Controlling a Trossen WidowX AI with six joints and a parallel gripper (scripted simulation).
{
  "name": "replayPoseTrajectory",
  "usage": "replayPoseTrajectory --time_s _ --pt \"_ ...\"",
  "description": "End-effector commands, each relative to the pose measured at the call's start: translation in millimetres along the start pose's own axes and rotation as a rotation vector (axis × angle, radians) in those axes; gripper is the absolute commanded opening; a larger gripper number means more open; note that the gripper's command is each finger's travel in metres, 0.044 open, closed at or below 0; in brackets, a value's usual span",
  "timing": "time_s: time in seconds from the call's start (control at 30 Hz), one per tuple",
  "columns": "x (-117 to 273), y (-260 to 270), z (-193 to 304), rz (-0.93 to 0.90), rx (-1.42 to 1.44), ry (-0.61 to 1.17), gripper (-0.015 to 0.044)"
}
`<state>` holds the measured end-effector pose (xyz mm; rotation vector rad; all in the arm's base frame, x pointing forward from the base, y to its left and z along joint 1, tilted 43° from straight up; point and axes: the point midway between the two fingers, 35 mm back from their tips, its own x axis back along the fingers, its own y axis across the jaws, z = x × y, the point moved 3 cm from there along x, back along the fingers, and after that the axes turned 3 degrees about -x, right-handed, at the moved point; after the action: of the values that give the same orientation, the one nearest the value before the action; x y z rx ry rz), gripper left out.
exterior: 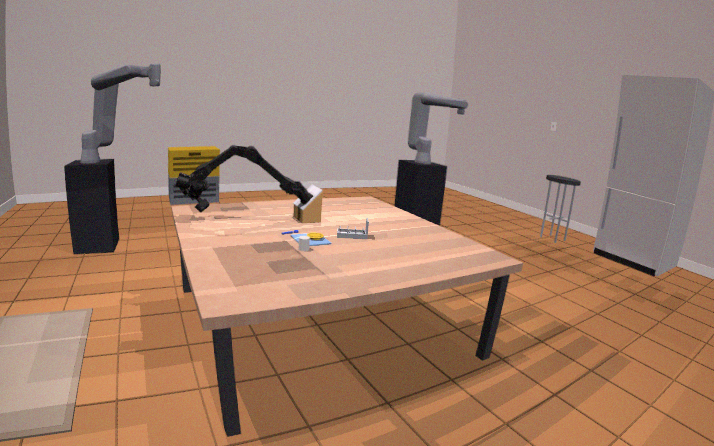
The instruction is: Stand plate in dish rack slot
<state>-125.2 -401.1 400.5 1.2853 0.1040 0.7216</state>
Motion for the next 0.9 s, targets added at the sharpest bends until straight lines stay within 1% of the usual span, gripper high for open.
replayPoseTrajectory --time_s 0.0,0.87 --pt "7.1 -14.8 9.5 0.028 0.075 0.037 0.04" --pt "91.3 -95.7 68.0 0.113 0.586 0.362 0.04"
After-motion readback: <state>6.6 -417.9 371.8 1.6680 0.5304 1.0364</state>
